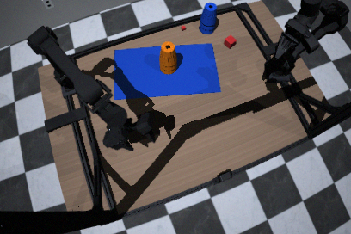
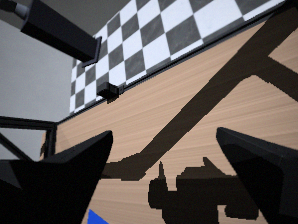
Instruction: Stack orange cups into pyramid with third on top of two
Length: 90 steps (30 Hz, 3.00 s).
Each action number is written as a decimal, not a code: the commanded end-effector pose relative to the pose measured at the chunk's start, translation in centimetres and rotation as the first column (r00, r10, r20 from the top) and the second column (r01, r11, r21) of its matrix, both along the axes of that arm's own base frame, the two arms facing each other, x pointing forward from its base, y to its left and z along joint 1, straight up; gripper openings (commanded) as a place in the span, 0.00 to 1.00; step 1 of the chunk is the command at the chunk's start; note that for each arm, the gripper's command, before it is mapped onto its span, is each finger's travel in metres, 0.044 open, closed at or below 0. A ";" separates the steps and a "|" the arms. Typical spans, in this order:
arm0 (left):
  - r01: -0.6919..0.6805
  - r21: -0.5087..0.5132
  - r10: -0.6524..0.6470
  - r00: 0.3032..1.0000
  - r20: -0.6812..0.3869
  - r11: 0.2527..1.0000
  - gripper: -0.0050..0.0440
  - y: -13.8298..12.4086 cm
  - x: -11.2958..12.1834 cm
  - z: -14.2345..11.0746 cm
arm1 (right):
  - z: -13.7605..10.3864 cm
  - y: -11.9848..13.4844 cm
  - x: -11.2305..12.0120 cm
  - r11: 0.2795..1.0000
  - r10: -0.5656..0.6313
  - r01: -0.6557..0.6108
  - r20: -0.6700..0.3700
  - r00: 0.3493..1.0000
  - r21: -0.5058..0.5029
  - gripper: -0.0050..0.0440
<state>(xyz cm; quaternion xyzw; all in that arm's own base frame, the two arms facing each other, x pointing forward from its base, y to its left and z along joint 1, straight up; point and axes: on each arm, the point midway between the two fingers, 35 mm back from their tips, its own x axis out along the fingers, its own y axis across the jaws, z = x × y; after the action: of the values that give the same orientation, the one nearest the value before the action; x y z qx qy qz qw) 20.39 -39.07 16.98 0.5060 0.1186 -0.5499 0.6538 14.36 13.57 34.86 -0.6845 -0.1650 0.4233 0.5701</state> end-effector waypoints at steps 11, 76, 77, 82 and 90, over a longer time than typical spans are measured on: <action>-0.652 0.087 0.644 0.705 -0.298 0.754 1.00 12.4 15.5 1.1 | 1.0 -6.4 2.7 0.628 -0.470 0.633 -0.428 0.772 0.452 0.10; -0.956 0.292 0.869 -0.111 -0.482 0.040 0.90 32.0 22.7 -1.8 | 3.2 -13.6 1.4 -0.295 -0.257 0.709 -0.768 0.587 0.641 0.10; -0.956 0.292 0.869 -0.111 -0.482 0.040 0.85 32.0 22.7 -1.8 | 3.2 -13.6 1.4 -0.295 -0.257 0.709 -0.768 0.587 0.641 0.10; -0.956 0.292 0.869 -0.111 -0.482 0.040 0.78 32.0 22.7 -1.8 | 3.2 -13.6 1.4 -0.295 -0.257 0.709 -0.768 0.587 0.641 0.10; -0.956 0.292 0.869 -0.111 -0.482 0.040 0.68 32.0 22.7 -1.8 | 3.2 -13.6 1.4 -0.295 -0.257 0.709 -0.768 0.587 0.641 0.10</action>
<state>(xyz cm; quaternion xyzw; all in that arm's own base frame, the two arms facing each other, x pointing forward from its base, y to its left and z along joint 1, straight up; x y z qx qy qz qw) 43.05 -7.02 15.12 0.0490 0.5727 -0.0658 0.8156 15.76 0.03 38.08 -0.0017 0.0006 0.0014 1.0000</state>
